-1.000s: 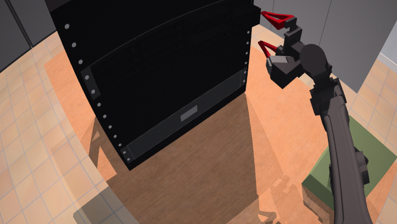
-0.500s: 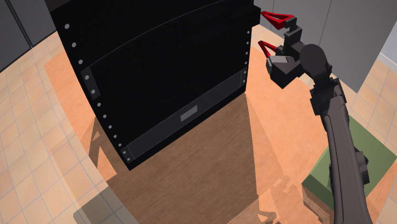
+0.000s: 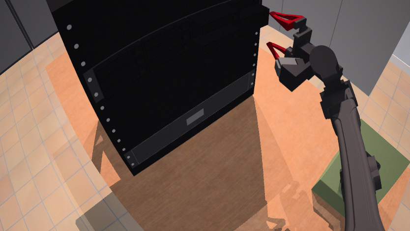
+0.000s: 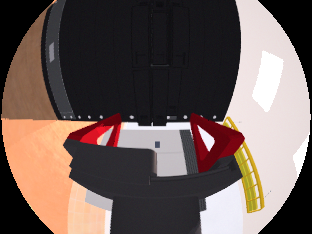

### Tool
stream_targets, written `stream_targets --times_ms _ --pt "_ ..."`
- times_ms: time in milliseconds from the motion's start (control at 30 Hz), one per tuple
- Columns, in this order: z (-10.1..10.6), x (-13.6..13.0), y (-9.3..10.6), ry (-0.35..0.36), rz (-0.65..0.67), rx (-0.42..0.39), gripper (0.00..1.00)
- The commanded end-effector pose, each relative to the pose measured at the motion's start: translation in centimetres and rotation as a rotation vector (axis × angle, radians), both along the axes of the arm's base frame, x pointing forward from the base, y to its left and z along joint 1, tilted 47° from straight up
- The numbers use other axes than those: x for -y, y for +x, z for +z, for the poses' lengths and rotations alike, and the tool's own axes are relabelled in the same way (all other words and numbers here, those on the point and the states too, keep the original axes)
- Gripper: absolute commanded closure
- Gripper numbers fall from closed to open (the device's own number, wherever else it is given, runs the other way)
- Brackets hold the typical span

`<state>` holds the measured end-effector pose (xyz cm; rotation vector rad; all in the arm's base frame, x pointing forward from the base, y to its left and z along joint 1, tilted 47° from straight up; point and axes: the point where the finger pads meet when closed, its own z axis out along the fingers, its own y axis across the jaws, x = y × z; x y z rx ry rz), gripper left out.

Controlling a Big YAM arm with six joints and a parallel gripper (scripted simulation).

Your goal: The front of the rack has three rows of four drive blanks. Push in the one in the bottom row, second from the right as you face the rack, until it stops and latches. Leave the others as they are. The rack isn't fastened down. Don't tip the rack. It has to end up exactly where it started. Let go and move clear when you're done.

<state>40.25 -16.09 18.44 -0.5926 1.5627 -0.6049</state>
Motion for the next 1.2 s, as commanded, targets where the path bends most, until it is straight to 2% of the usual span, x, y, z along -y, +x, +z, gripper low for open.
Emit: stream_targets --times_ms 0,367,400,1167 --pt "0.89 0.13 0.91 -0.004 0.007 0.018 0.00" --pt "0.89 0.13 0.91 -0.004 0.007 0.018 0.00" --pt "0.89 0.13 0.91 -0.004 0.007 0.018 1.00" --pt "0.89 0.13 0.91 -0.004 0.007 0.018 1.00"
